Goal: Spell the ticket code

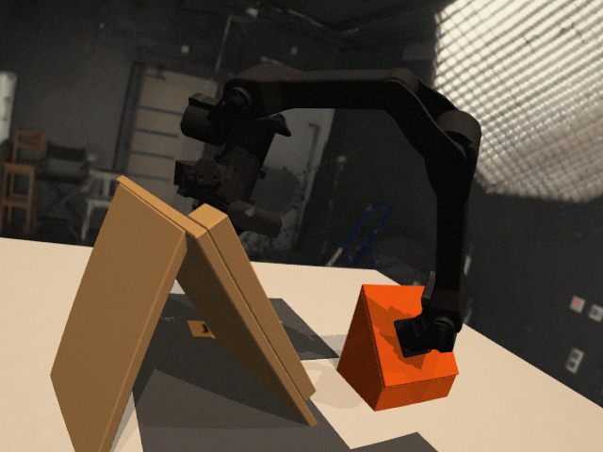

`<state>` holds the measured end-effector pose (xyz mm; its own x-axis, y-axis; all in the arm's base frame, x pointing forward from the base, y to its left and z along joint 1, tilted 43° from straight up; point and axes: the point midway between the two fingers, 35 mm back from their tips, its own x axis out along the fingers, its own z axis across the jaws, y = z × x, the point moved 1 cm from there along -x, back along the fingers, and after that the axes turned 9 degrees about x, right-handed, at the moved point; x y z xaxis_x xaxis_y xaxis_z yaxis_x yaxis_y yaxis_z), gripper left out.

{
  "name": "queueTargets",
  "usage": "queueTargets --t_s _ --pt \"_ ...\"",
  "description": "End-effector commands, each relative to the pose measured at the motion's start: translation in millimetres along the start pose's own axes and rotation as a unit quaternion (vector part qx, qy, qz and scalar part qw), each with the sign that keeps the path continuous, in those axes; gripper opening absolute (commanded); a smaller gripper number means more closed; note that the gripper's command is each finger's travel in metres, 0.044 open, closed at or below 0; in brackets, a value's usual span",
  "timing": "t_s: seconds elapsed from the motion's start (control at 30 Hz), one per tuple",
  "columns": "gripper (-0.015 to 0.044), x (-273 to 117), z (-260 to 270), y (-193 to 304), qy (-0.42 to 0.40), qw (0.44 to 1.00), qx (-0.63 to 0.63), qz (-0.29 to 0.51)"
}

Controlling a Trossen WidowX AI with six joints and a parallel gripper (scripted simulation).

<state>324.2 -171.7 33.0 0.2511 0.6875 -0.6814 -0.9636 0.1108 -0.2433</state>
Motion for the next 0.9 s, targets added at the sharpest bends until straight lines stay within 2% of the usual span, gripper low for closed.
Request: queueTargets --t_s 0.0,0.87 --pt "0.0 1.0 0.1 -2.1 0.0 1.0 0.001 -0.002" --pt "0.0 10.7 1.4 -10.8 -0.001 1.0 0.001 -0.003"
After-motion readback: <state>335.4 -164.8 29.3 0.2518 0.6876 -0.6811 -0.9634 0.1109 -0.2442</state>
